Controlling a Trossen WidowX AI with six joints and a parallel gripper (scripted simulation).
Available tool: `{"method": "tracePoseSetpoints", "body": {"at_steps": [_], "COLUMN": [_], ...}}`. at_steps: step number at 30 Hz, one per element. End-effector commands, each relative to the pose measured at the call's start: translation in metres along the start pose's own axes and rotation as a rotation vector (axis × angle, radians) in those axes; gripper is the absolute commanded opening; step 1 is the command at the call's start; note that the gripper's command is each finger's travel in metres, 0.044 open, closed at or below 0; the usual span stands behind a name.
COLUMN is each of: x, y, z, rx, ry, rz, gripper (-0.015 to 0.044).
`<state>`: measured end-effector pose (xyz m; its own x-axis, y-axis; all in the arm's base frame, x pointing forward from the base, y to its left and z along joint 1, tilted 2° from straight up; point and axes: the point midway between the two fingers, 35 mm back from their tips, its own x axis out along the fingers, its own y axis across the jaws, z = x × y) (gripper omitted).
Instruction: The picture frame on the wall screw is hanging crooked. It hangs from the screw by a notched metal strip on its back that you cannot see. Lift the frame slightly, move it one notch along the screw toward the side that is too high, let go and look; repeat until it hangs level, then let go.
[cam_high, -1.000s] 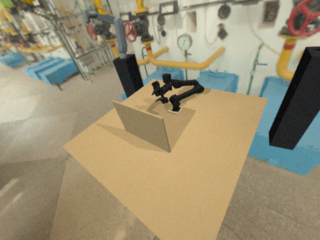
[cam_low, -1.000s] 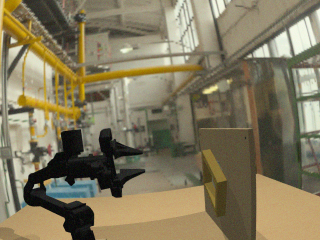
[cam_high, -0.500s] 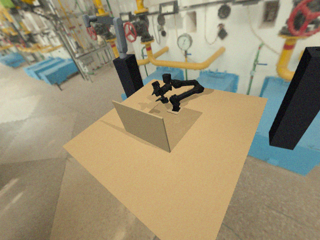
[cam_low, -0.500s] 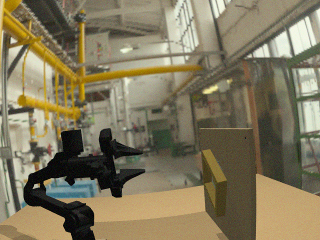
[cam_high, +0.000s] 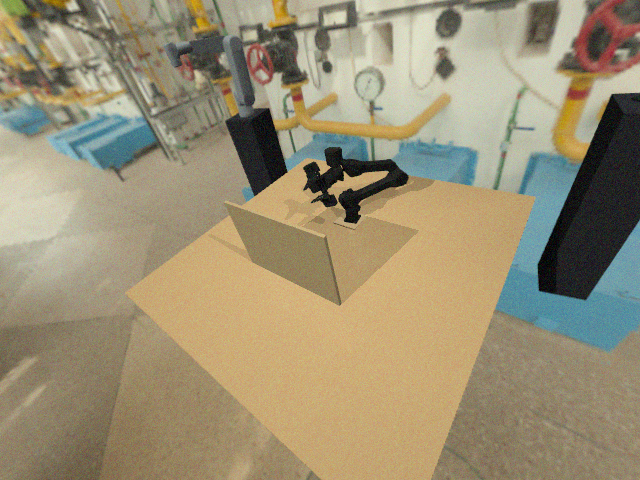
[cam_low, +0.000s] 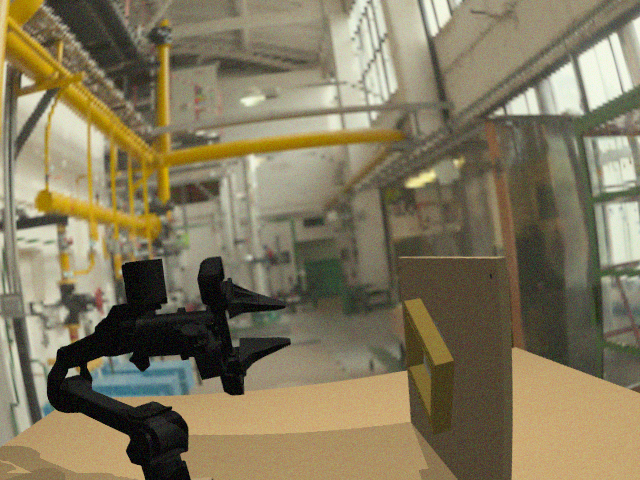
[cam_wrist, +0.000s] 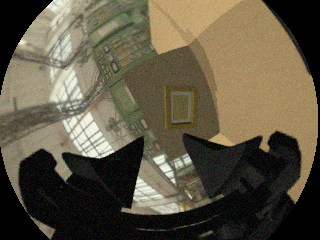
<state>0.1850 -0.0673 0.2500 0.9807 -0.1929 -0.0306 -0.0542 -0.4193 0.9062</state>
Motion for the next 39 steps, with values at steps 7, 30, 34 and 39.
{"method": "tracePoseSetpoints", "body": {"at_steps": [7,30,34,39], "x": [0.006,0.062,0.062,0.071], "y": [-0.001,-0.033,-0.033,-0.030], "z": [0.003,0.024,0.024,0.023], "rx": [0.000,0.005,0.005,0.005], "ry": [0.000,0.006,0.006,0.006], "rz": [0.000,0.001,0.001,0.001], "gripper": [0.0260,0.0260,0.0260,0.0260]}}
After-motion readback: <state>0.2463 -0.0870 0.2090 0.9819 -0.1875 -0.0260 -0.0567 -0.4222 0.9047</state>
